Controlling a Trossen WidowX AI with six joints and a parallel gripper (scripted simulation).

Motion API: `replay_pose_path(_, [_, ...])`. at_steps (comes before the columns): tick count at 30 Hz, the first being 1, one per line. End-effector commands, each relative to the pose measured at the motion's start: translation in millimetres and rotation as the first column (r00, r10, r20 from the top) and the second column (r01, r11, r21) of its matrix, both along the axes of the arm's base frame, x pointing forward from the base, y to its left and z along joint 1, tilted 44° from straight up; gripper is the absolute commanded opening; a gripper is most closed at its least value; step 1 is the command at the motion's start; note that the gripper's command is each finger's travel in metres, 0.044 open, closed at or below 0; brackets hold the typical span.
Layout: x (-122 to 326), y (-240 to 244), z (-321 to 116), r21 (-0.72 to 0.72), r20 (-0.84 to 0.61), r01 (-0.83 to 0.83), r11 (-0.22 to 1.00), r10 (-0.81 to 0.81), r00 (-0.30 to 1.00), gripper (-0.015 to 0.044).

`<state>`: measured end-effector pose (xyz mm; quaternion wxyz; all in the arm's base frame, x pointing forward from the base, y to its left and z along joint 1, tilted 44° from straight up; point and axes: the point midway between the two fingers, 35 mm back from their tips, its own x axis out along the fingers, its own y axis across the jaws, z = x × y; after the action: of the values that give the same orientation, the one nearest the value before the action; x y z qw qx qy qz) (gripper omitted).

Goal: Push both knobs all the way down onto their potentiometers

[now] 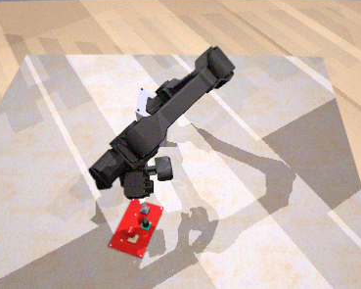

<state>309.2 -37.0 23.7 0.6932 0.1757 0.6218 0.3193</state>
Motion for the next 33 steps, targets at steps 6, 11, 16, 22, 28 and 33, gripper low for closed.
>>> replay_pose_path(6, [-2.5,20.0,-13.7,0.034,-0.036,0.016,0.999,-0.015,0.999,0.0])
replay_pose_path(11, [-2.5,21.7,-15.5,0.034,-0.036,0.016,0.999,-0.015,0.999,0.0])
replay_pose_path(16, [-2.4,24.3,-18.2,0.034,-0.036,0.016,0.999,-0.015,0.999,0.0])
replay_pose_path(22, [-2.3,31.1,-25.3,0.035,-0.035,0.016,0.999,-0.015,0.999,0.0])
replay_pose_path(28, [-2.4,36.3,-30.7,0.035,-0.035,0.016,0.999,-0.015,0.999,0.0])
replay_pose_path(33, [-2.4,35.5,-29.8,0.035,-0.035,0.016,0.999,-0.015,0.999,0.0])
